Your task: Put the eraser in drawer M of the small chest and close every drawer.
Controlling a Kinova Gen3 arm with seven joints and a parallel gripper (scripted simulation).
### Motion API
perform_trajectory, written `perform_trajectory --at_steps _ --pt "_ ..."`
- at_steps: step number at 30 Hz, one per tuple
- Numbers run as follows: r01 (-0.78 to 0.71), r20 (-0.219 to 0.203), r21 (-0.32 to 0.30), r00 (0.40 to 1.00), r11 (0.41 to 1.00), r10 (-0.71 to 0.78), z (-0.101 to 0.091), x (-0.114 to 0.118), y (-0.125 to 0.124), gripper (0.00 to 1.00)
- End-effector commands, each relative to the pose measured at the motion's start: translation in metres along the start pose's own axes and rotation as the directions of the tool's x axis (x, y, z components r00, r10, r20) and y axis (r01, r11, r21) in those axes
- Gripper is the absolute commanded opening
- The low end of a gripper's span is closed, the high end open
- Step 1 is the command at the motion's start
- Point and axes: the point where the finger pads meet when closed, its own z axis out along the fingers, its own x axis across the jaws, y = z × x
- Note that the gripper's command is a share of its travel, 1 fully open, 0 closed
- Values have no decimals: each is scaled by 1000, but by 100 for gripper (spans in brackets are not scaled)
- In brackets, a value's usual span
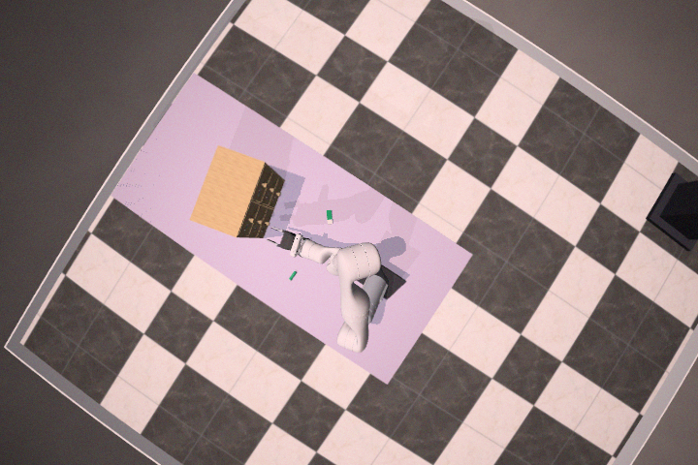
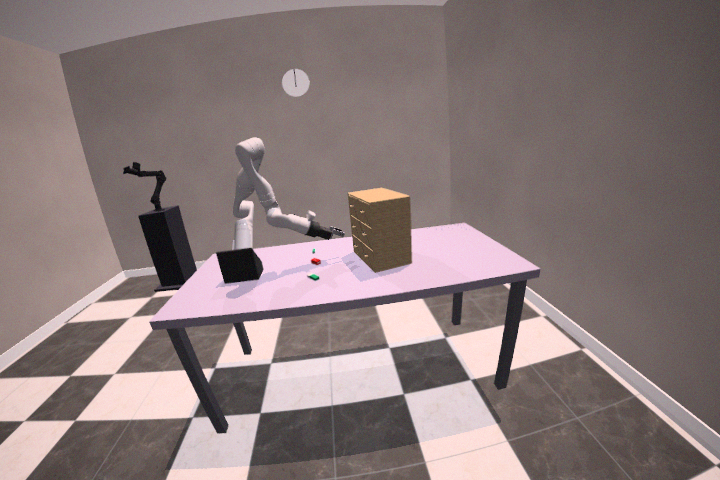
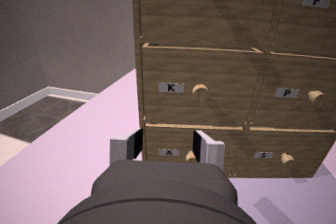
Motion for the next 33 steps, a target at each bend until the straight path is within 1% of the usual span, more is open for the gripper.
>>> perform_trajectory --at_steps 1,3,15,18,19,33 --pt "5 -6 5 1000 1000 -5 -3 3 -9 100" --pt "6 -5 -19 1000 1000 -6 -3 3 -6 100" --pt "5 -10 -92 1000 996 -6 -11 5 -10 100" --pt "6 -7 -89 1000 996 -6 -11 3 -13 100" --pt "5 -7 -106 1000 994 -6 -12 3 -10 100" --pt "3 -14 -190 1000 982 -5 -21 6 -15 100"
